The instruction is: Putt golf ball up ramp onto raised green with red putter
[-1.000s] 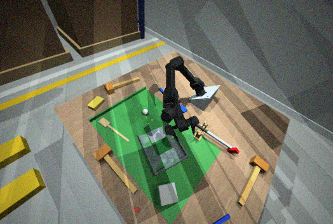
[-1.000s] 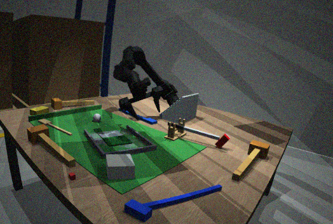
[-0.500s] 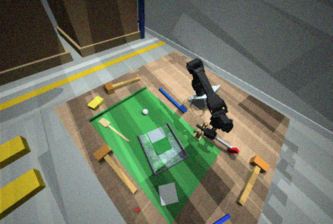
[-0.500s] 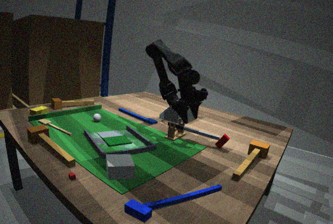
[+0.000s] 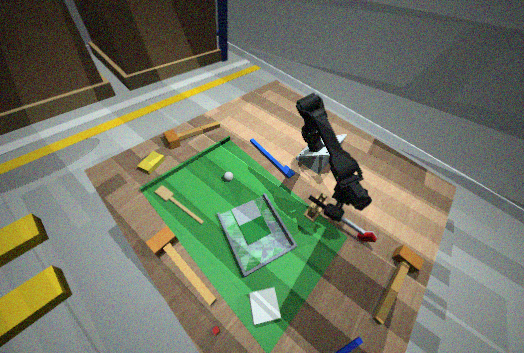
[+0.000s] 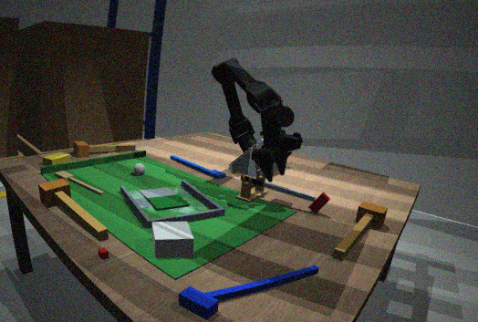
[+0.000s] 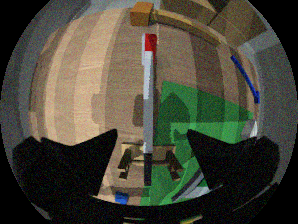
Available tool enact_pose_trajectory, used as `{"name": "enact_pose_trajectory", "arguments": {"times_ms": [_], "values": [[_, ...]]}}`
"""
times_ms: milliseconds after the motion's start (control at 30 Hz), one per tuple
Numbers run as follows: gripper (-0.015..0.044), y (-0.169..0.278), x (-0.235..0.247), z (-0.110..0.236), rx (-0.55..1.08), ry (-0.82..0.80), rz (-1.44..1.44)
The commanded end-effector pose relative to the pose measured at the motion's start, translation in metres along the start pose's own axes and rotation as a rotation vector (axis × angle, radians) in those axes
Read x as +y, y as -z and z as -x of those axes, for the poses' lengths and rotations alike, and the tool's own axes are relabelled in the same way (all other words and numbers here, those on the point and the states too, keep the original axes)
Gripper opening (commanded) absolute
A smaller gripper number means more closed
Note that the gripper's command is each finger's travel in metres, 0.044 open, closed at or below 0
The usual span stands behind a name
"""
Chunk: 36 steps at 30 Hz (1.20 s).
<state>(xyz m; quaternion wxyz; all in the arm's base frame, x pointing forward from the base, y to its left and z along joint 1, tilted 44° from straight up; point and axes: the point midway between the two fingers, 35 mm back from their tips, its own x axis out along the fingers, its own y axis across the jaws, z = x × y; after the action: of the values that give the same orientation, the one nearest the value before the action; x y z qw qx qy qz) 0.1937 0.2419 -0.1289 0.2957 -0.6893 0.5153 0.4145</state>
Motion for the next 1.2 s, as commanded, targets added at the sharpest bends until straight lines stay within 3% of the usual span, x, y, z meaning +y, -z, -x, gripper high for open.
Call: {"name": "enact_pose_trajectory", "arguments": {"times_ms": [0,1167], "values": [[0.044,0.006,0.005,-0.017,0.022,-0.014,0.01],[0.044,0.017,0.005,-0.059,0.024,-0.014,0.01]]}}
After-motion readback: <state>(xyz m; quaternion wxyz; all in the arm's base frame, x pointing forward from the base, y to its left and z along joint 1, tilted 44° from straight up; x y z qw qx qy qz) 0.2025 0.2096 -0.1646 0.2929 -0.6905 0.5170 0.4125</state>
